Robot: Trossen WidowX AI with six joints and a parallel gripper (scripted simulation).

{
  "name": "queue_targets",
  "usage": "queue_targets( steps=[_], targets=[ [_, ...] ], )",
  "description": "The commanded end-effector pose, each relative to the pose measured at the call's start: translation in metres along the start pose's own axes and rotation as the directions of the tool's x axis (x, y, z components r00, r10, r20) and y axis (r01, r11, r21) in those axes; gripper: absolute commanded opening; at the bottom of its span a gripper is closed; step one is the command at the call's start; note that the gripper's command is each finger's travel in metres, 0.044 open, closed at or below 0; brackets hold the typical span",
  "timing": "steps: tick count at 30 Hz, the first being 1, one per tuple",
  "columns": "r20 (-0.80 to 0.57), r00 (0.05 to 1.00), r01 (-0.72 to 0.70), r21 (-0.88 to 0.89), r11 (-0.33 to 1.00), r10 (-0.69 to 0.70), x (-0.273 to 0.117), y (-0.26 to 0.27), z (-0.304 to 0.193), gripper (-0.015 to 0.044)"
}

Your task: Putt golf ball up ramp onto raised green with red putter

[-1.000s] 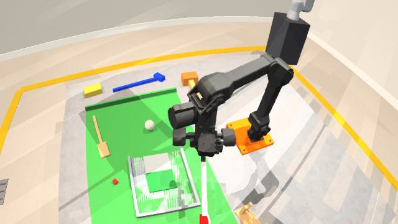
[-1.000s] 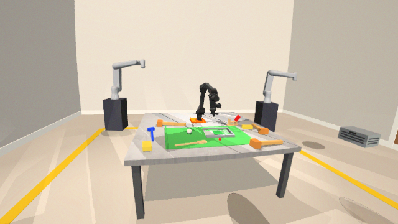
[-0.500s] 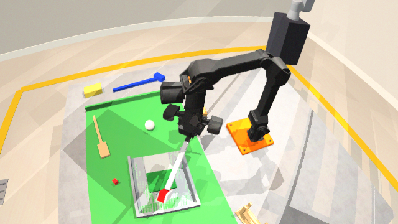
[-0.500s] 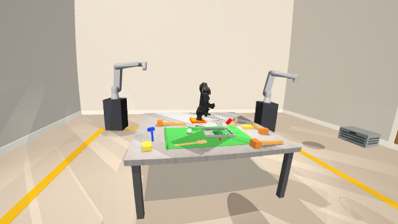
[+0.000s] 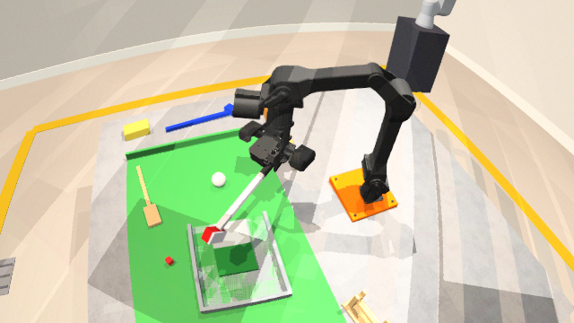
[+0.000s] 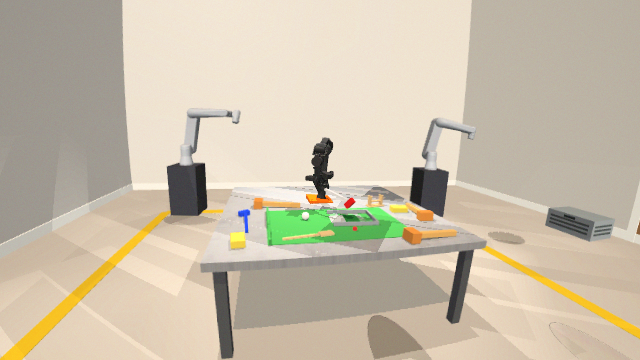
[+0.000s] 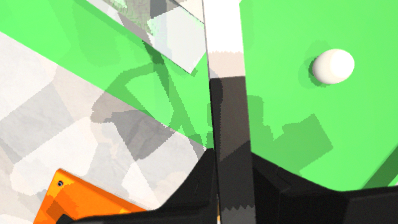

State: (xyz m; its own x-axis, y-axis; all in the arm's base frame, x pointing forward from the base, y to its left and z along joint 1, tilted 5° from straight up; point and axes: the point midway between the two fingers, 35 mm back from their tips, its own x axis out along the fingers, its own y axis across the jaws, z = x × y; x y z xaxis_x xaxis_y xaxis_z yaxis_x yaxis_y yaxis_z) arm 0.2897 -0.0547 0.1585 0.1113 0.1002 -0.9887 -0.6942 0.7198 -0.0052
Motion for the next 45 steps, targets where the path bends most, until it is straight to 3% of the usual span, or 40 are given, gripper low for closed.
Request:
queue_targets(
  steps=[1,15,29,45],
  targets=[
    [-0.013,1.000,0.012,0.075,0.997,-0.011,-0.003,-0.013,-0.014,0.0000],
    [-0.049,0.999,0.021,0.371,0.928,-0.003,-0.013,-0.052,-0.079,0.0000],
    [-0.072,0.997,0.031,0.631,0.776,0.019,-0.022,-0.074,-0.151,0.0000],
    [-0.072,0.997,0.031,0.642,0.766,0.020,0.014,-0.073,-0.158,0.0000]
  ],
)
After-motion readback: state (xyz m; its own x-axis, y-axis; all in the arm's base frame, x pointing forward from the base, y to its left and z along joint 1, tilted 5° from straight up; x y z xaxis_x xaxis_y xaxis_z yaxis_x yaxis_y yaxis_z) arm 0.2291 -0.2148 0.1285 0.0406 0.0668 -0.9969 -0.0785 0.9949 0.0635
